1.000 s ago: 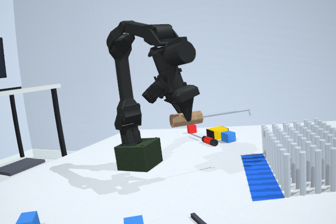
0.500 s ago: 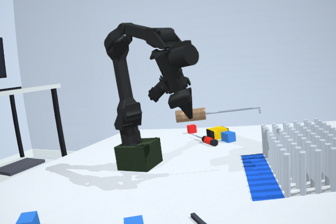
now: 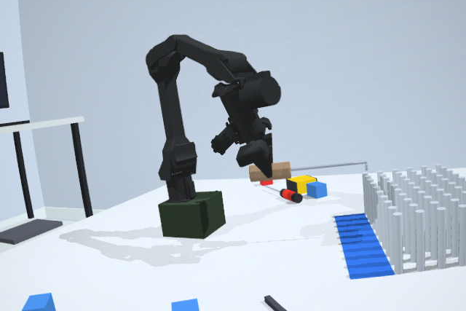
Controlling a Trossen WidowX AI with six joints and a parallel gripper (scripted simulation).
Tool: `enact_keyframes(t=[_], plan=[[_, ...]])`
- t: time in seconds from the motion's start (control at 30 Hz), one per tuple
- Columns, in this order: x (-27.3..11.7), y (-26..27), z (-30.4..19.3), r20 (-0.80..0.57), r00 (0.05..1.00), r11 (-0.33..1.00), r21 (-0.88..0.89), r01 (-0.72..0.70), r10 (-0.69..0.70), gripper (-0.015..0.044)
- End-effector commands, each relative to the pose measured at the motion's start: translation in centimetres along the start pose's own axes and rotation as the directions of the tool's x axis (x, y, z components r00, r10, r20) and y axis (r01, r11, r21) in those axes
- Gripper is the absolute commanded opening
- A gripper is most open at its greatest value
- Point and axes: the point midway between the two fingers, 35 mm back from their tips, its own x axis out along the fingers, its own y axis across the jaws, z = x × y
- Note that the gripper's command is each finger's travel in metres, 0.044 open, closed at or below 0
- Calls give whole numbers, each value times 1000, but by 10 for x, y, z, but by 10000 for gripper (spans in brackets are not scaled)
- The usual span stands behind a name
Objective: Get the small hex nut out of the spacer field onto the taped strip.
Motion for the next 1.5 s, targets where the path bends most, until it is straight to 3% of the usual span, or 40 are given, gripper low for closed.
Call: enact_keyframes(t=[0.0,0.57,1.47], plan=[[24,7,4,0,1000,1000,7,9,-9,0],[116,25,40,-1,1000,1000,3,11,-11,0],[120,26,23,-3,1000,1000,4,10,-10,0]])
